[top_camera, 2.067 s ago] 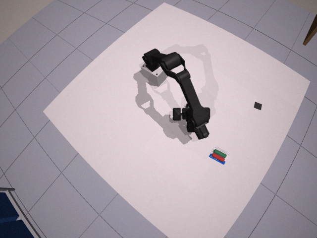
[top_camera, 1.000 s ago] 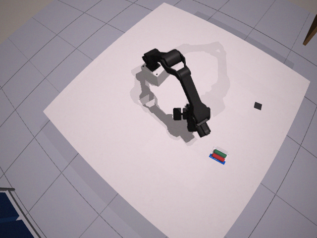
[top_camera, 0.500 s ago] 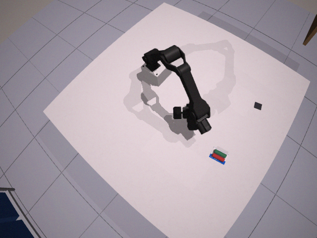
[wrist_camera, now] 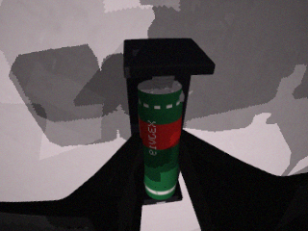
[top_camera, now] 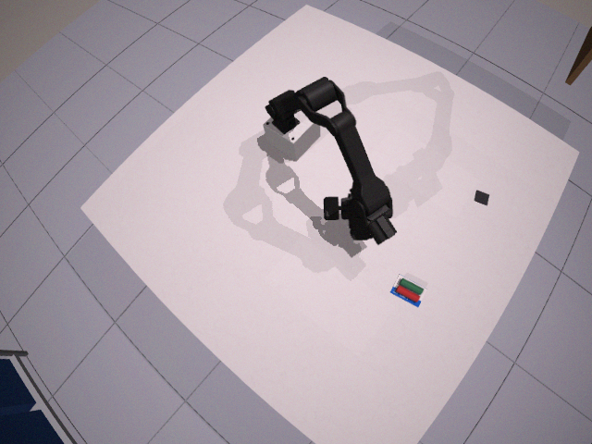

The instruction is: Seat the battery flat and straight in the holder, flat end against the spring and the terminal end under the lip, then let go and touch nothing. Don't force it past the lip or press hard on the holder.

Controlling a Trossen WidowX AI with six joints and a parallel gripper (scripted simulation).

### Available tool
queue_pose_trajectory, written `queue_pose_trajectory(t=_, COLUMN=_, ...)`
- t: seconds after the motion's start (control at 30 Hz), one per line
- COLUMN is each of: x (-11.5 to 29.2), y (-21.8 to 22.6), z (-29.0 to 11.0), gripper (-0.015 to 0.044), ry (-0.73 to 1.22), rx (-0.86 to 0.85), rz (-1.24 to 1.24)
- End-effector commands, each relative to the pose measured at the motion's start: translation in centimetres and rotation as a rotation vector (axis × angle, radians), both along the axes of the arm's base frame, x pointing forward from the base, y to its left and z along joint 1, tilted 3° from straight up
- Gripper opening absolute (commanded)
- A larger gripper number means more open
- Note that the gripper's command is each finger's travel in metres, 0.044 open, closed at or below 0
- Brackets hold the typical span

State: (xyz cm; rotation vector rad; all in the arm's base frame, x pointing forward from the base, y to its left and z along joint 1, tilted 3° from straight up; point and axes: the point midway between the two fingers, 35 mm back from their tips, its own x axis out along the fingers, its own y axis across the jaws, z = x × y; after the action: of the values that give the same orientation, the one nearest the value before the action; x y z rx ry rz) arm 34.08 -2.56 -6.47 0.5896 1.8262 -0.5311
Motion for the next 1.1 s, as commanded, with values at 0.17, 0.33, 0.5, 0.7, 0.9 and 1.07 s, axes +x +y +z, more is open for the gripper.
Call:
queue_pose_trajectory(t=0.17, x=0.33, y=-0.25, z=-0.15, gripper=0.0058, ry=-0.053, rx=-0.043, rz=-0.002)
queue_pose_trajectory(t=0.33, x=0.25, y=-0.2, z=-0.22, gripper=0.0058, ry=-0.071, rx=-0.06, rz=-0.003)
queue_pose_trajectory(t=0.5, x=0.16, y=-0.16, z=-0.27, gripper=0.0058, ry=-0.09, rx=-0.077, rz=-0.005)
queue_pose_trajectory(t=0.7, x=0.06, y=-0.11, z=-0.32, gripper=0.0058, ry=-0.114, rx=-0.098, rz=-0.008)
queue_pose_trajectory(t=0.9, x=0.05, y=-0.1, z=-0.32, gripper=0.0058, ry=-0.114, rx=-0.098, rz=-0.008)
queue_pose_trajectory(t=1.07, x=-0.22, y=0.13, z=-0.34, gripper=0.0058, ry=-0.115, rx=-0.099, rz=-0.009)
